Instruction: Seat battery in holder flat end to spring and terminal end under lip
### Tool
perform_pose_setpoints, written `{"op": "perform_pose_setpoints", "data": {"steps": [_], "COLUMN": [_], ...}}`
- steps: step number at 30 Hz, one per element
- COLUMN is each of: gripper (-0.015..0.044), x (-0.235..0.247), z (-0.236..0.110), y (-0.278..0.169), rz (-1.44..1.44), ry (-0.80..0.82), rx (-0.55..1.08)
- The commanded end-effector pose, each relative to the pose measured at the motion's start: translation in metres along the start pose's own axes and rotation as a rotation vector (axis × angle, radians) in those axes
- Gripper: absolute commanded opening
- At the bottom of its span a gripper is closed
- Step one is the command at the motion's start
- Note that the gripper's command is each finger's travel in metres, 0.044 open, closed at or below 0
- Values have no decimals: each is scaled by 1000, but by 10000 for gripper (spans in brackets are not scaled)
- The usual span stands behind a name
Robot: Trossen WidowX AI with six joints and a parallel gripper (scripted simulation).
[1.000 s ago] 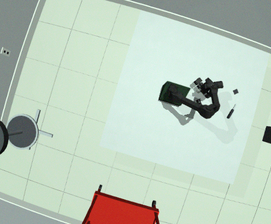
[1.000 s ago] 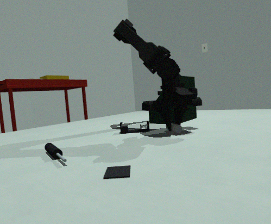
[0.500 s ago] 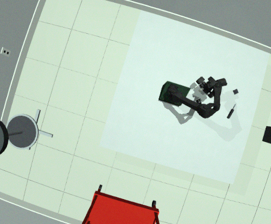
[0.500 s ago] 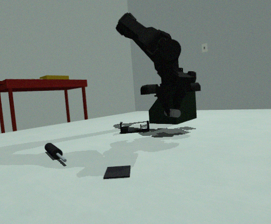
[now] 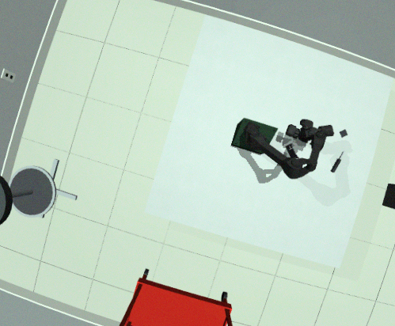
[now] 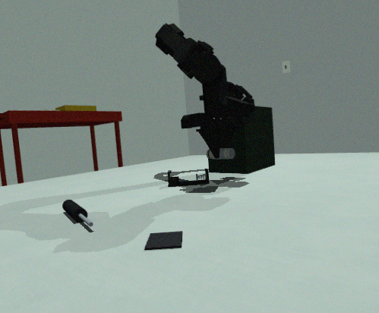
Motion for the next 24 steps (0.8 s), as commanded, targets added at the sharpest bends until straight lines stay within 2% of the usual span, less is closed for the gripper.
{"op": "perform_pose_setpoints", "data": {"steps": [1, 18, 24], "gripper": [86, 86, 86], "x": [-7, -21, -21], "z": [-5, -17, -17], "y": [-15, -84, -86], "rz": [-142, -809, -837], "ry": [-6, 6, 9], "rx": [4, 18, 19]}}
Point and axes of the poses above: the point midway between the two fingers, 35 mm back from their tips, its own z axis out along the fingers, its own x axis across the jaws, y = z × x, the point moved 9 cm from there along -z, back along the fingers, and after that the axes turned 6 degrees about -z, right-handed, at the moved point
